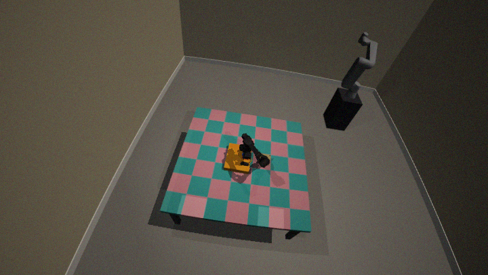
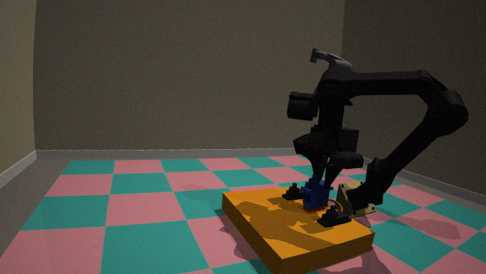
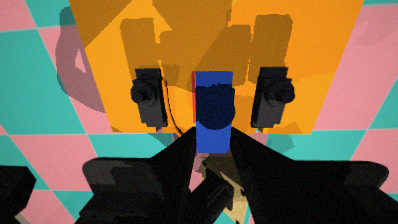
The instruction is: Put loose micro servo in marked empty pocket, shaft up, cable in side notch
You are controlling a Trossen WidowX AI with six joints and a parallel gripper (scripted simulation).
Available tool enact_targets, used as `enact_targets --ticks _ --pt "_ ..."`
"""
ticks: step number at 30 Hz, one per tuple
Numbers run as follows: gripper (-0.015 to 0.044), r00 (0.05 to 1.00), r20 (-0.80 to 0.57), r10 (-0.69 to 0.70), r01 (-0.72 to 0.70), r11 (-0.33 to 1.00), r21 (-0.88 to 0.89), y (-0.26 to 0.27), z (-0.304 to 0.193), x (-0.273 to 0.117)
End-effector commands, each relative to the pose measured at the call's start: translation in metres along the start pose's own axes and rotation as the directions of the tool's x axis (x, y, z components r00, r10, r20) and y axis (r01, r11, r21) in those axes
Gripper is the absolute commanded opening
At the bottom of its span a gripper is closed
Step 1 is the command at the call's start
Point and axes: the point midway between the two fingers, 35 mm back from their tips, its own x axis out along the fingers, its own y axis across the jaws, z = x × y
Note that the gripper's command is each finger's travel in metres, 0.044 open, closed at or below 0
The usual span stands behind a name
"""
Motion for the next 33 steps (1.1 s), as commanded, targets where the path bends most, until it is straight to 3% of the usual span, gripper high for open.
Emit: enact_targets --ticks 1,33 --pt "0.0 1.0 0.013 -0.003 0.003 1.0 0.0 0.001 0.001 0.0" --pt "0.0 1.0 0.013 -0.003 0.003 1.0 0.0 0.002 0.004 0.016"
